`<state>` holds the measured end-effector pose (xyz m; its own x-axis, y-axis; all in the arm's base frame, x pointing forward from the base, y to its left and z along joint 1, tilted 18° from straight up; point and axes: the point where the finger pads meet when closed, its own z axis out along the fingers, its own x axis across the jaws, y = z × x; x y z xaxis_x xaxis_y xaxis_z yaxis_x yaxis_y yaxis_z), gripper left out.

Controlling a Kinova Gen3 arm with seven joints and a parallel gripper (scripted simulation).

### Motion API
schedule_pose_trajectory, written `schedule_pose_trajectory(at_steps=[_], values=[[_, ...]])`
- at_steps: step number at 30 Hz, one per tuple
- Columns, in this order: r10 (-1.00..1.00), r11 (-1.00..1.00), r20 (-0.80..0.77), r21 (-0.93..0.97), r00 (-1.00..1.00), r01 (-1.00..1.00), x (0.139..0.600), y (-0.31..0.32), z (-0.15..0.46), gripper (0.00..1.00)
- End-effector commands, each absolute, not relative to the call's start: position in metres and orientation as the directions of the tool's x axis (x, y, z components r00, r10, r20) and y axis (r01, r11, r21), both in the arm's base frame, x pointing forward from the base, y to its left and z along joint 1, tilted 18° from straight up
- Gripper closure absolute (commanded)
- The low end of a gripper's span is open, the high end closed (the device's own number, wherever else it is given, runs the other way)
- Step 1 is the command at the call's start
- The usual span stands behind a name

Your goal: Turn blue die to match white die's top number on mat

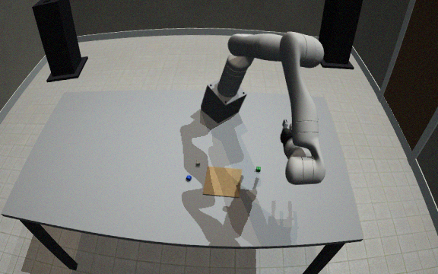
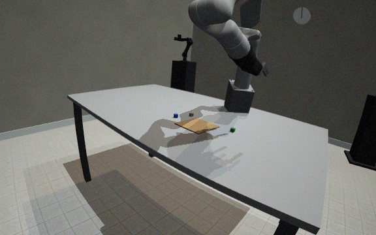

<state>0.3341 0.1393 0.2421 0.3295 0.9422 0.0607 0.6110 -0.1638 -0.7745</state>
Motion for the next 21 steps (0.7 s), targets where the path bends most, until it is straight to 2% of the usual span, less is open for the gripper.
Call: schedule_pose_trajectory(at_steps=[1,21], values=[[0.942,-0.164,0.062,-0.774,0.330,0.612,0.3342,0.1392,0.2429,0.00],[0.940,-0.167,0.061,-0.773,0.334,0.612,0.3345,0.1390,0.2423,0.00]])
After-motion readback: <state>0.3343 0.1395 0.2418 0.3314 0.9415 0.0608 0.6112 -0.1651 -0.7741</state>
